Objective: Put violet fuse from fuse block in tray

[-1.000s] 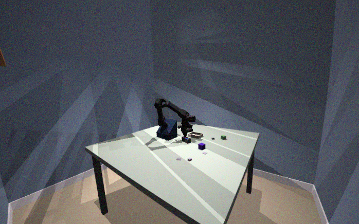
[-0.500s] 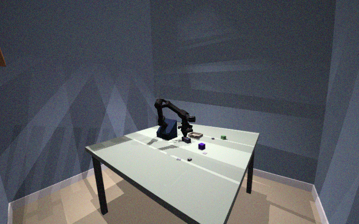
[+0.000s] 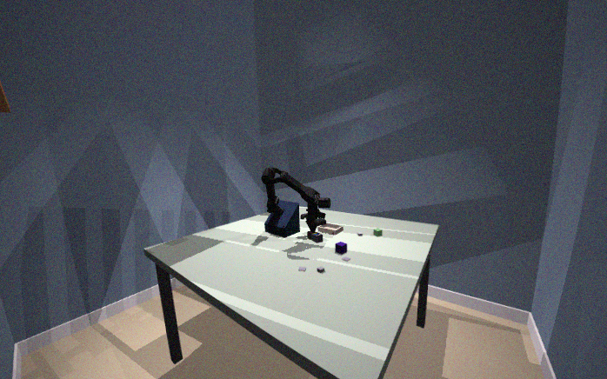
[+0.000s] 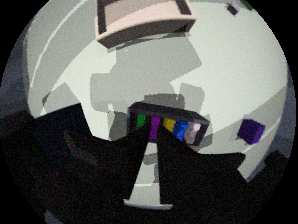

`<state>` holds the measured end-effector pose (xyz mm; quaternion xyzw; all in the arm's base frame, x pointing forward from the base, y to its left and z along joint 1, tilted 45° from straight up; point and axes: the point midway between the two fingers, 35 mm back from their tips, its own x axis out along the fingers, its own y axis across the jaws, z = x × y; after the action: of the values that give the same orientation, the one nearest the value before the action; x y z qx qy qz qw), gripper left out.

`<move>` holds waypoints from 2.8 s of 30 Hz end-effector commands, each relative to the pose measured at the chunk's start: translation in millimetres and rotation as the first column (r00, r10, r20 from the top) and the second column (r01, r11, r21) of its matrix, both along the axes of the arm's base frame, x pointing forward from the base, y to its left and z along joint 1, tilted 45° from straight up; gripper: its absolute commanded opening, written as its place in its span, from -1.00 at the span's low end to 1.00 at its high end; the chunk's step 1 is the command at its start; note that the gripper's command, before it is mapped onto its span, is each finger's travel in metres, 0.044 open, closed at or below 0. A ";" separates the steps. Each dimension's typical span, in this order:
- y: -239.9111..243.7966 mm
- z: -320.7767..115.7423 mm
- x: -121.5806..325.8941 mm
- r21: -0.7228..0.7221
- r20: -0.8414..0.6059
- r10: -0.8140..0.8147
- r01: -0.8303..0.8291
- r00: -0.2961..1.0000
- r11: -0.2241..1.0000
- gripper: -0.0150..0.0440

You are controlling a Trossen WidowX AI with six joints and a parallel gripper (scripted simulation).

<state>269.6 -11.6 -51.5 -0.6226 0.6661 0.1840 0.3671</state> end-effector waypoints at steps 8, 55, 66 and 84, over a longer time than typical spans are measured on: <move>0.2 0.1 0.1 0.000 0.000 0.000 0.000 1.000 1.000 -0.49; 15.7 15.6 -0.3 0.000 0.000 0.002 -0.002 1.000 1.000 -0.49; 19.4 19.5 -0.7 0.000 -0.001 0.002 -0.002 1.000 1.000 -0.49; 25.4 26.1 -1.5 -0.002 -0.001 0.002 -0.002 1.000 1.000 -0.49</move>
<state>268.6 12.5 -26.3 -0.6253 0.6650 0.1839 0.3648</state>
